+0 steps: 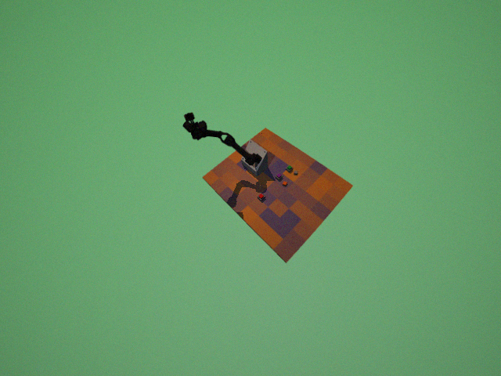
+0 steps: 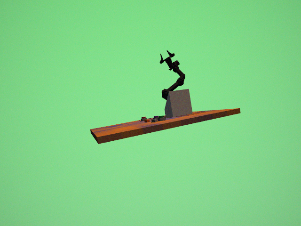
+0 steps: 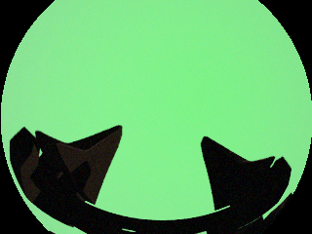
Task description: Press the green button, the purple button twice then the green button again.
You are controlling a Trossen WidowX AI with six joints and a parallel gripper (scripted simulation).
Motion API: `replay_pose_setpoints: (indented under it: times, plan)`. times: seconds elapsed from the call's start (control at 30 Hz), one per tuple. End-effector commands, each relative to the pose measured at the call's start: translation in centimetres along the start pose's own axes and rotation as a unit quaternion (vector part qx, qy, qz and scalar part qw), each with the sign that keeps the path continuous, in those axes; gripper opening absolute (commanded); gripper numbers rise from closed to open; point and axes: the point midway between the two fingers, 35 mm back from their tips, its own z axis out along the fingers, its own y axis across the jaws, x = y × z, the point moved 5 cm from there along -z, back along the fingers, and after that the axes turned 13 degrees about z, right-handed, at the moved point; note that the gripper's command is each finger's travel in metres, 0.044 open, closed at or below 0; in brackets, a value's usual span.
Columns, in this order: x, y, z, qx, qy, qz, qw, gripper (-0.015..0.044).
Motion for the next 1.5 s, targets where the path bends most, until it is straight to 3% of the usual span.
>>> replay_pose_setpoints:
  times: [0.0, 0.1, 0.33, 0.5, 0.7, 1.07, 1.47]
  plan:
    - [0.0, 0.3, 0.2, -0.006, 0.004, 0.001, 1.0, 0.04]
    - [1.9, 6.1, 2.0, -0.073, 0.041, 0.092, 0.992, 0.04]
    - [4.9, 14.7, 4.0, -0.13, 0.069, 0.282, 0.948, 0.04]
    - [5.6, 23.8, 5.9, -0.192, 0.101, 0.451, 0.866, 0.04]
    - [3.3, 34.5, 7.7, -0.272, 0.143, 0.615, 0.726, 0.04]
    - [-8.2, 50.6, 8.9, -0.425, 0.241, 0.77, 0.411, 0.04]
    - [-27.6, 60.0, 5.1, -0.578, 0.388, 0.712, 0.092, 0.04]
